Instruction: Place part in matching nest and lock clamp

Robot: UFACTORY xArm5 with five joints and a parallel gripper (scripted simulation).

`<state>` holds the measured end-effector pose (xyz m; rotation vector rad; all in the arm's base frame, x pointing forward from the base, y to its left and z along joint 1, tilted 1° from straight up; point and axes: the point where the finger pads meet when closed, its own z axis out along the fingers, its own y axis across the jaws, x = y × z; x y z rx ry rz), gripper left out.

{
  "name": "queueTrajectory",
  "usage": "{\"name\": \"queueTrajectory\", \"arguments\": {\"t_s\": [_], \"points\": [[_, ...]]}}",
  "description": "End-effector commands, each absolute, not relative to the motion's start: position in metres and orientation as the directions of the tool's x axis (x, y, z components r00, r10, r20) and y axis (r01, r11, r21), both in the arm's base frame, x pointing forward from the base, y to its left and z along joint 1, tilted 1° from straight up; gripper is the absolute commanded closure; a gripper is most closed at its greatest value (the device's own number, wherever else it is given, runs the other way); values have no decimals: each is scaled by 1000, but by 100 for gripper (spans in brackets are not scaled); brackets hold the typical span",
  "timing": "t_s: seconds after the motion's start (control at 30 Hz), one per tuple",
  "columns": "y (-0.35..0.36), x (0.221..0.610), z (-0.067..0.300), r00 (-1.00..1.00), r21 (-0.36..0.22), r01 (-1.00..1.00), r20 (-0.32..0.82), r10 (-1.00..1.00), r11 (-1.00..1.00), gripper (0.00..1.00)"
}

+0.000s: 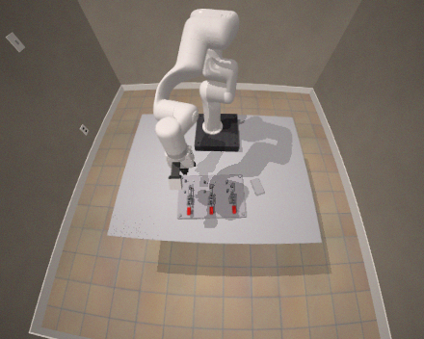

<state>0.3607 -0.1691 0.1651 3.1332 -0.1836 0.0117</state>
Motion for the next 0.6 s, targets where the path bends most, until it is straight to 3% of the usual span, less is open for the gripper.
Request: {"name": "queueTrajectory", "arguments": {"t_s": [0.0, 0.03, 0.07, 0.57], "points": [[-170, 362, 166, 993, 4, -117, 11, -117, -993, 100], [-170, 362, 166, 993, 4, -117, 11, -117, -993, 100], [-170, 362, 166, 993, 4, -117, 11, -117, -993, 0], [-170, 362, 166, 993, 4, -117, 11, -117, -993, 0]]}}
